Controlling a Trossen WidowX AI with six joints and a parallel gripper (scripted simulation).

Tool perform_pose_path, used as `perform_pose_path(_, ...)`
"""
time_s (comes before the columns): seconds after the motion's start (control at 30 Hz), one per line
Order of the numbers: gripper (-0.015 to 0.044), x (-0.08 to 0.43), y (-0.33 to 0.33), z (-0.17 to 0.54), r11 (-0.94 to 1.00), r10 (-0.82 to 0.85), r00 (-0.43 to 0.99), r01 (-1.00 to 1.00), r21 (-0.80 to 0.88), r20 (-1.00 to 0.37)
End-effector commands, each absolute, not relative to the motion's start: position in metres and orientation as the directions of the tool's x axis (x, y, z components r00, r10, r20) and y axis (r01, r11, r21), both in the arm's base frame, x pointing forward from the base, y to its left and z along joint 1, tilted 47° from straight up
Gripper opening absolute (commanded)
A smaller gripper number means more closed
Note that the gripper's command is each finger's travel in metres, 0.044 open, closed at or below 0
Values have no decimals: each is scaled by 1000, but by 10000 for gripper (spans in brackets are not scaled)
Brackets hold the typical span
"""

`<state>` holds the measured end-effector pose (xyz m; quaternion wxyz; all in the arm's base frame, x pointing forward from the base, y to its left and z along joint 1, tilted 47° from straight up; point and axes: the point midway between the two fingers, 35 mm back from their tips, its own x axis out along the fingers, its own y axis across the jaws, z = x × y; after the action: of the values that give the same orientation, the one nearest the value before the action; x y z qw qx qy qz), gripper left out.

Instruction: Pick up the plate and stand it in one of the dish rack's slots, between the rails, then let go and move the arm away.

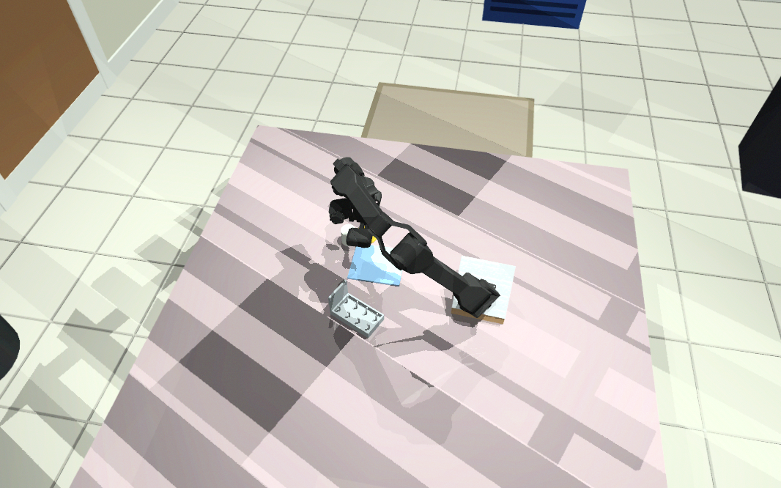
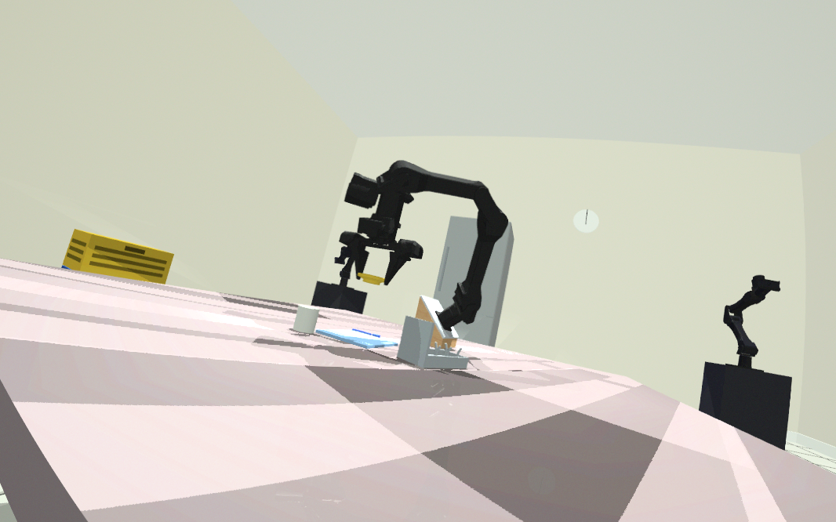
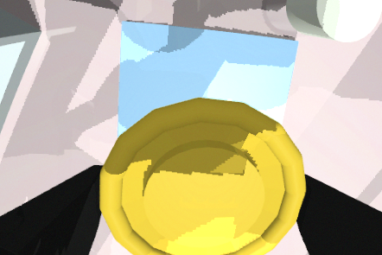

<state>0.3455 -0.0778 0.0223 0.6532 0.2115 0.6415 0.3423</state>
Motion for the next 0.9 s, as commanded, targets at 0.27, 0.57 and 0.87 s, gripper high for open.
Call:
perform_pose_path(0.27,0,341,-86,47,692,716,-58,-66,718,-696)
perform_pose_path(0.57,0,328,-67,76,691,711,-54,238,682,-701)
perform_pose_path(0.87,0,313,-46,102,614,712,-46,526,589,-701)
